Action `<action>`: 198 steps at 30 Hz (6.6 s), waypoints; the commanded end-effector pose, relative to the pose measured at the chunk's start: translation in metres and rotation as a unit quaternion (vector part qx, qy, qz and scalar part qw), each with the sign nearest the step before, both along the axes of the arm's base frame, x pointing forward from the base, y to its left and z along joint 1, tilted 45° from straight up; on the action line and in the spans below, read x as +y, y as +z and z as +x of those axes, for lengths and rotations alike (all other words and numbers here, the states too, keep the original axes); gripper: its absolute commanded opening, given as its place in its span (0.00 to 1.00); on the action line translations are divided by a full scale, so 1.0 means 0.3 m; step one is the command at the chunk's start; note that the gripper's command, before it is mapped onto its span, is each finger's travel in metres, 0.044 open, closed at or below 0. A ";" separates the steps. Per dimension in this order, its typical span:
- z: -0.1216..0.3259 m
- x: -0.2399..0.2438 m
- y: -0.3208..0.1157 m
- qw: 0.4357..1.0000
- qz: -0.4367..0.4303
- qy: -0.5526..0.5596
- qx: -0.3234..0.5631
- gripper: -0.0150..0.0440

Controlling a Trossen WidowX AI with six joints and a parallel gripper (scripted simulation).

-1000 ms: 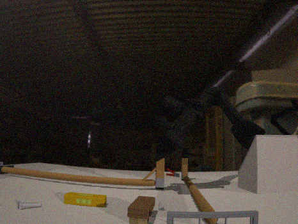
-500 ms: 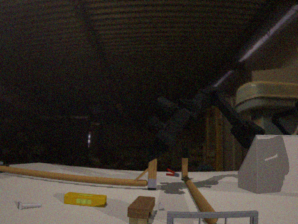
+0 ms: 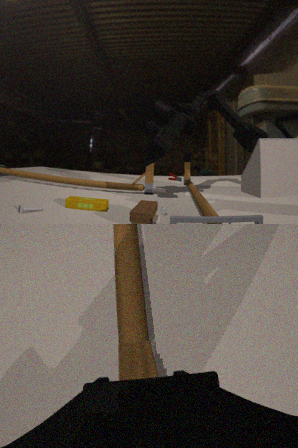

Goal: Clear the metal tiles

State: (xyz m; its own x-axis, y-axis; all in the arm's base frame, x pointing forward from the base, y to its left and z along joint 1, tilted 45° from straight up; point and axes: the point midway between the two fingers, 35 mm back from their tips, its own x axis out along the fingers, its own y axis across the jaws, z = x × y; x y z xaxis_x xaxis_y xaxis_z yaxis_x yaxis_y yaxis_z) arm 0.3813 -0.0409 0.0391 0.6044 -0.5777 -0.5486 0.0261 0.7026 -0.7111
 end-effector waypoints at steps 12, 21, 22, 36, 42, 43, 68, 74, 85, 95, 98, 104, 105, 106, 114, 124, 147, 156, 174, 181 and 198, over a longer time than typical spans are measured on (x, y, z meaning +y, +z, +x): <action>0.062 -0.006 0.024 1.000 0.002 0.003 -0.006 0.25; 0.090 -0.013 0.031 1.000 0.002 0.003 -0.007 0.25; 0.094 -0.014 0.032 1.000 0.002 0.003 -0.007 0.25; 0.131 -0.022 0.041 1.000 0.001 0.003 -0.007 0.25; 0.151 -0.022 0.043 1.000 0.001 0.003 -0.007 0.25; 0.154 -0.022 0.044 1.000 0.001 0.003 -0.007 0.25; 0.241 -0.020 0.052 1.000 0.001 0.003 -0.008 0.25; 0.262 -0.020 0.054 1.000 0.001 0.003 -0.008 0.25; 0.300 -0.020 0.056 1.000 0.001 0.003 -0.009 0.25; 0.335 -0.020 0.058 1.000 0.001 0.003 -0.009 0.25; 0.345 -0.020 0.058 1.000 0.001 0.003 -0.009 0.25; 0.366 -0.020 0.059 1.000 0.001 0.003 -0.009 0.25; 0.369 -0.020 0.059 1.000 0.001 0.003 -0.009 0.25; 0.373 -0.020 0.059 1.000 0.001 0.003 -0.009 0.25; 0.400 -0.021 0.060 1.000 0.001 0.003 -0.010 0.25; 0.435 -0.022 0.060 1.000 0.001 0.003 -0.010 0.25; 0.480 -0.028 0.047 1.000 0.000 -0.001 -0.006 0.25; 0.480 -0.028 0.047 1.000 0.000 -0.001 -0.006 0.25; 0.472 -0.025 0.051 1.000 0.000 0.001 -0.008 0.25; 0.452 -0.023 0.054 1.000 0.001 0.001 -0.008 0.25; 0.404 -0.017 0.062 1.000 0.001 0.002 -0.008 0.25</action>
State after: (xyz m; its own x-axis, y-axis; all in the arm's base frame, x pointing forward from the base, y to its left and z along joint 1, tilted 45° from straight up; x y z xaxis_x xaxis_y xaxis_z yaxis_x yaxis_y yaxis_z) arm 0.5039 -0.0504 0.0535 0.6063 -0.5781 -0.5461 0.0301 0.7029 -0.7107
